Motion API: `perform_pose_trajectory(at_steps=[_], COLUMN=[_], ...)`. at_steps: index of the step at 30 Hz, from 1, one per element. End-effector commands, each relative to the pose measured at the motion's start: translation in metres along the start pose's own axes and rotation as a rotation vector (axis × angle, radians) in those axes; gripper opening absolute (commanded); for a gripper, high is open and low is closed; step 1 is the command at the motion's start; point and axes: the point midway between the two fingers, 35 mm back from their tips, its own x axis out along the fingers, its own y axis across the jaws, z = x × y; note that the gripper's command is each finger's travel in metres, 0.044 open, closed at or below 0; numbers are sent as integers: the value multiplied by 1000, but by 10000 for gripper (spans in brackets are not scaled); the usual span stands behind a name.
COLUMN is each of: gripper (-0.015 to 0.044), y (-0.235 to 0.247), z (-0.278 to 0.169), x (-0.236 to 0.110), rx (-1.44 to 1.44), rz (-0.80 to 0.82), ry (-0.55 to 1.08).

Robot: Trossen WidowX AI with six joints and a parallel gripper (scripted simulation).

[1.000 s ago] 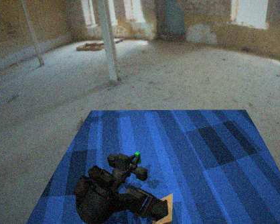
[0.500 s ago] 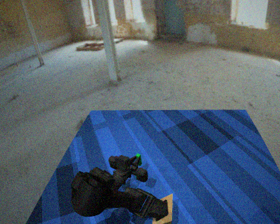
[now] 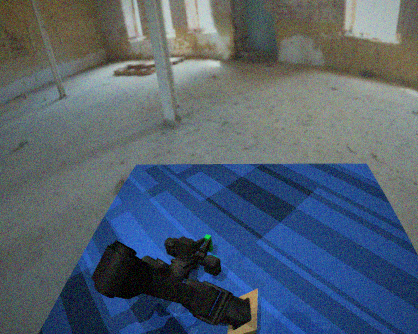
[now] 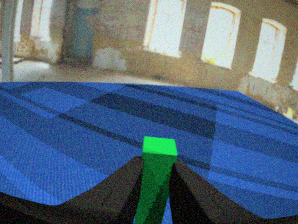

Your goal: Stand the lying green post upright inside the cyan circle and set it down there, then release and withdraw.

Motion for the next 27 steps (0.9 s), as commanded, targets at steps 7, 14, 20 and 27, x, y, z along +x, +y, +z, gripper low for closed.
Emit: perform_pose_trajectory(at_steps=[7, 14, 20, 27], gripper=[23, 23, 23, 23], y=[2, 2, 2, 1], z=[-18, -29, -39, -49], x=[2, 2, 2, 2], rx=[7, 22, 35, 49], rz=[2, 9, 17, 27], ry=[-3, -10, -17, -24])
